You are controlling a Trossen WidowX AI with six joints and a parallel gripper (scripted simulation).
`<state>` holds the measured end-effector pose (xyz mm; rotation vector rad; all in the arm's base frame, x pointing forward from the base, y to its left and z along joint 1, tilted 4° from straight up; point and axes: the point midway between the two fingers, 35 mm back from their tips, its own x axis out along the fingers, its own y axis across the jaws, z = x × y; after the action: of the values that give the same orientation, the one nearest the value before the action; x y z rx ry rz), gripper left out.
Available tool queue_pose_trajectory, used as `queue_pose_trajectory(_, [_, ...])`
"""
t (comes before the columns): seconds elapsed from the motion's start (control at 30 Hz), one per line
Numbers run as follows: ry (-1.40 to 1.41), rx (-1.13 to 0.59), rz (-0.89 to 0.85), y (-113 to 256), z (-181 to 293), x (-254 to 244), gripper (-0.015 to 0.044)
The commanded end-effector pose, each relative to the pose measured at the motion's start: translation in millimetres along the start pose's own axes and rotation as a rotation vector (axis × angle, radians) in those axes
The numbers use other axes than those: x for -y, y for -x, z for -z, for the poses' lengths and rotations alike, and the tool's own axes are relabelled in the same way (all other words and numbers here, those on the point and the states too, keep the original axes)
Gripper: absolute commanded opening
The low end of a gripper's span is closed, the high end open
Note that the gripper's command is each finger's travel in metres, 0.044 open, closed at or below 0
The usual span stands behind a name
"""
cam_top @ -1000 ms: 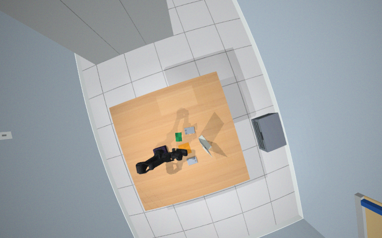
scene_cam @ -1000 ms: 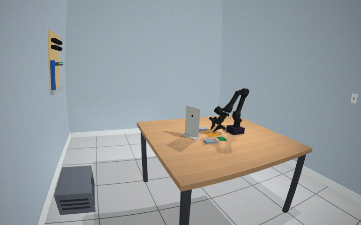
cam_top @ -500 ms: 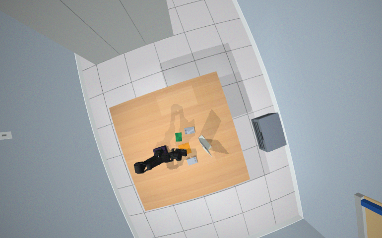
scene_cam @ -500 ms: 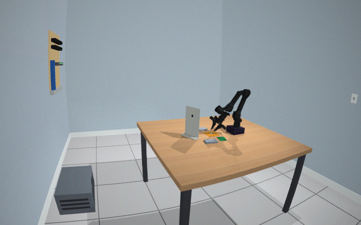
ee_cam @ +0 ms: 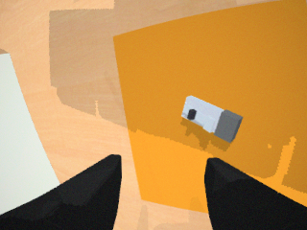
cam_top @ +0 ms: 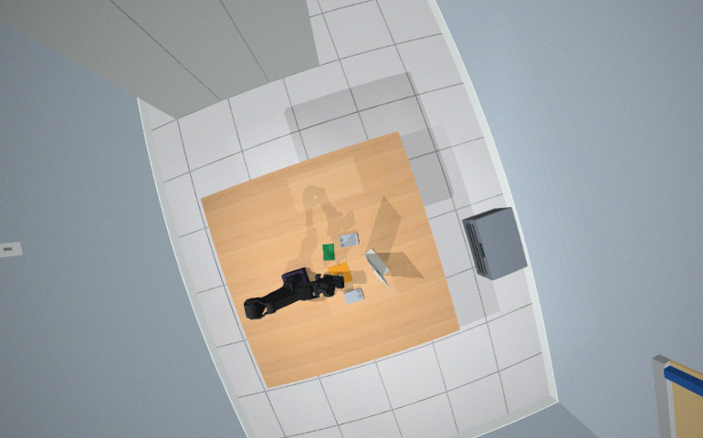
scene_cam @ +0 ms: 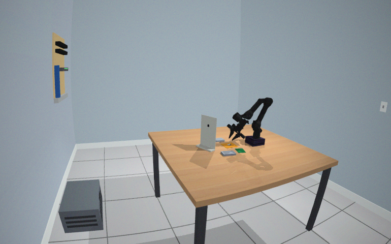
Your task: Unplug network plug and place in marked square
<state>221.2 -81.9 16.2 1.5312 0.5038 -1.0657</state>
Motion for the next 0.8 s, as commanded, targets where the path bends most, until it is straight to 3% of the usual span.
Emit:
queue_pose_trajectory(0.0, [-0.007,0.004,-0.005,5.7,-0.5,-6.1,0.0156])
queue_pose_trajectory(0.77, [-0.006,0.003,-0.005,37.2,-0.2,-25.3,0.0156])
